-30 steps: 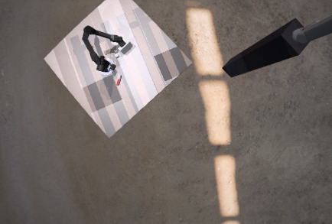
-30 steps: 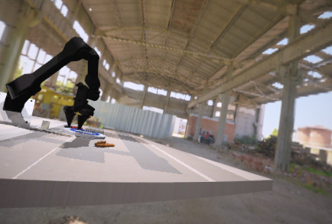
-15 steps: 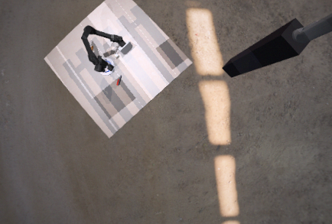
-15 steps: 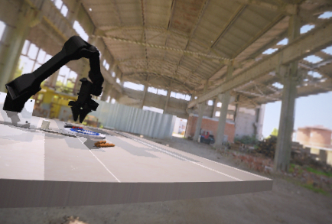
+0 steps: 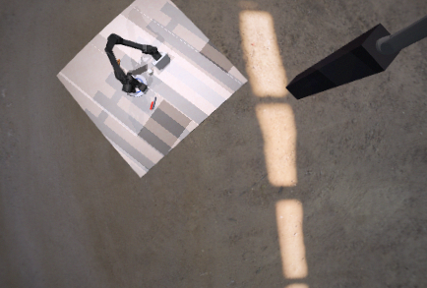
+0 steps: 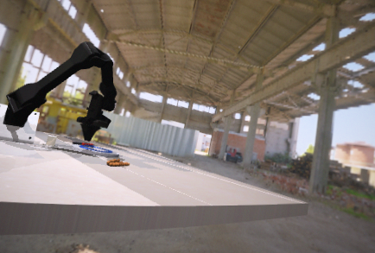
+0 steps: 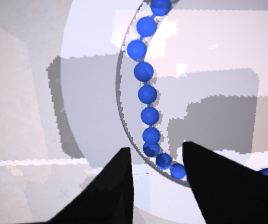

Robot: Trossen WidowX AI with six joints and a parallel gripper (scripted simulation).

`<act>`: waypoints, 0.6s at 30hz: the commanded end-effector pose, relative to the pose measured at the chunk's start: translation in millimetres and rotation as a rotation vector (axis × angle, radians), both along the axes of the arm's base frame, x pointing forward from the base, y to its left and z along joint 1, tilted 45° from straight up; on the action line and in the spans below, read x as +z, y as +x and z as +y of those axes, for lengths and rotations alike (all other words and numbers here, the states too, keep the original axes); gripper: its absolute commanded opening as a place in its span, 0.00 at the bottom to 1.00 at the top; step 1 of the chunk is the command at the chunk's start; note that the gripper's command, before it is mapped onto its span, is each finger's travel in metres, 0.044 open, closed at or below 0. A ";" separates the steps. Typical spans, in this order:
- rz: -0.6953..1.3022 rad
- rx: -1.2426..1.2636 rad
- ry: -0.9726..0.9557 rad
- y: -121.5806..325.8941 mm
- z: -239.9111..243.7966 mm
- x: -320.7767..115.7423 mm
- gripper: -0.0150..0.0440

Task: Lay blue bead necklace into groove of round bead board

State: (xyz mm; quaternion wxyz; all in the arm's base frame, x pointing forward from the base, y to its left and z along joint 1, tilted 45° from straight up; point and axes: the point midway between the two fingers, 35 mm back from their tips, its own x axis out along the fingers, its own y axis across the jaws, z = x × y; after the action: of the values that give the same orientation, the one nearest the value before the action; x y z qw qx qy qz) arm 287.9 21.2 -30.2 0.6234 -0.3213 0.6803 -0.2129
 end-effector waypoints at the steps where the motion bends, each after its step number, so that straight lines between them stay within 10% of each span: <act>1: 0.004 0.005 -0.004 -0.2 -4.8 -5.0 0.46; 14: 0.004 0.001 -0.006 -1.1 -16.8 -16.7 0.46; 18: 0.000 -0.006 -0.002 -1.0 -15.1 -14.6 0.28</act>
State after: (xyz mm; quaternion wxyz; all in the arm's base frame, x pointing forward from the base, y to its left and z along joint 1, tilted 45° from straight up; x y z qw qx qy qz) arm 286.7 5.8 -45.3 0.6221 -0.3201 0.6813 -0.2154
